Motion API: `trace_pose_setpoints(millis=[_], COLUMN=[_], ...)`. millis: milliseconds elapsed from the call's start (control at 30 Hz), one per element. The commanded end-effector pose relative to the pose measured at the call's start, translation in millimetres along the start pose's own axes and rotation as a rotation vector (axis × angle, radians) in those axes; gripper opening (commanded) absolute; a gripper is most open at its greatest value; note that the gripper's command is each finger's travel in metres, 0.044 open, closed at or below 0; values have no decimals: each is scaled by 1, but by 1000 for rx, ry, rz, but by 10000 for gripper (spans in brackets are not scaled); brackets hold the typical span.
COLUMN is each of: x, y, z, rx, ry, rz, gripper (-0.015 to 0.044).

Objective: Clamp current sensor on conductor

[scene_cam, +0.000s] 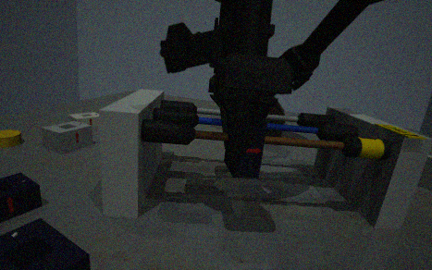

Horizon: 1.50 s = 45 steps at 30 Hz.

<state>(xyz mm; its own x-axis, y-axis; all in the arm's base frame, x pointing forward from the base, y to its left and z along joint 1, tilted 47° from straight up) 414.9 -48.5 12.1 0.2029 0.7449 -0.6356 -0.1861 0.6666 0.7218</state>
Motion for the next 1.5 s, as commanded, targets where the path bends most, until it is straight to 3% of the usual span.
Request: trace_pose_setpoints(millis=[0,367,700,1467], x=[0,5,1,1], y=[-1,-1,0,0], z=[1,0,1,1], rx=[-2,-1,-2,-2], ry=[22,21,18,18], rz=[-4,-2,-2,-2], gripper=[0,0,263,265])
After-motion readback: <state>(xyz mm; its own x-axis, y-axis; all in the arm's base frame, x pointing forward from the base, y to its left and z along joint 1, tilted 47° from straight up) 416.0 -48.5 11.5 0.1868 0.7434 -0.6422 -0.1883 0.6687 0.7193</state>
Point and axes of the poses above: the point midway between the two fingers, 35 mm back from their tips, its own x axis out along the fingers, its own z axis across the jaws, y = z × x, the point moved 3 cm from there along -x, back along the fingers, and after that the axes turned 5 degrees about x, right-handed, at the moved point
